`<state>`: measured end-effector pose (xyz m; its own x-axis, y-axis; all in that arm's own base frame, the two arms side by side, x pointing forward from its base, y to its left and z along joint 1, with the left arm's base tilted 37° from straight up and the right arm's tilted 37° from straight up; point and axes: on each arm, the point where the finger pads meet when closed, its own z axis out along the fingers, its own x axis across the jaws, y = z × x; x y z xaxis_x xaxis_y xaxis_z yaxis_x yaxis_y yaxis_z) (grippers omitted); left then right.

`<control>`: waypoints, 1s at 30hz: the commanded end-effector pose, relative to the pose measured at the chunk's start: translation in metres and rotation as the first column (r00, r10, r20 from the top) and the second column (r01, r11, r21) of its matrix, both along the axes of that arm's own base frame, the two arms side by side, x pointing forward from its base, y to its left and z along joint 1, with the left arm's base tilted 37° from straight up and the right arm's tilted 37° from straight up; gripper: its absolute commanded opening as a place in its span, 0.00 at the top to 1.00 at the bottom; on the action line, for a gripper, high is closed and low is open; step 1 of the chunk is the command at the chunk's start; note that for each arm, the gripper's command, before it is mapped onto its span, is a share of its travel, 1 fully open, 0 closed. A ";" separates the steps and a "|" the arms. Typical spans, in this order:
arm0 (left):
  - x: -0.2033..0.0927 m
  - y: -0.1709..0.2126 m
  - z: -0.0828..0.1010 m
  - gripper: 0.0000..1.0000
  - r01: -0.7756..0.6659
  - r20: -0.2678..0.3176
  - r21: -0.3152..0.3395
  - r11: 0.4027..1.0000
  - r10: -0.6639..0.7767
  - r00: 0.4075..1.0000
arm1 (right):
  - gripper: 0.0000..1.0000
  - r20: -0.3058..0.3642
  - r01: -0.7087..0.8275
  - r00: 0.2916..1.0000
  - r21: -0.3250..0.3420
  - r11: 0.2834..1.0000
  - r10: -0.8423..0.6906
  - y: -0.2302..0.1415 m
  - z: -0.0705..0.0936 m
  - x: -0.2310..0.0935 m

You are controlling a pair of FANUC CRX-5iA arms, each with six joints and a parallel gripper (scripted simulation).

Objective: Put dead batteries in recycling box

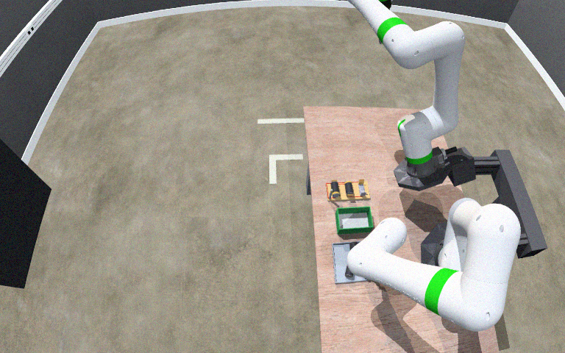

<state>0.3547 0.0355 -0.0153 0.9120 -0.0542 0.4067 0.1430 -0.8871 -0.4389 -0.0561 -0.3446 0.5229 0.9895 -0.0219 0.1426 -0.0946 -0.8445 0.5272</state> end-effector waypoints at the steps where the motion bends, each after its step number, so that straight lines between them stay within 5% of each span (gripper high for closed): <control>1: -0.001 -0.002 0.003 0.10 0.000 0.000 -0.001 1.000 0.000 1.000 | 0.00 0.000 0.001 1.000 -0.002 1.000 -0.001 0.000 0.001 -0.001; 18: -0.023 -0.028 0.049 0.10 0.000 0.000 -0.001 1.000 0.000 1.000 | 0.00 0.000 0.001 1.000 -0.002 1.000 -0.001 0.000 0.001 -0.001; 30: -0.026 -0.032 0.055 0.10 0.000 0.000 -0.001 1.000 0.000 1.000 | 0.00 0.000 0.001 1.000 -0.002 1.000 -0.001 0.000 0.001 -0.001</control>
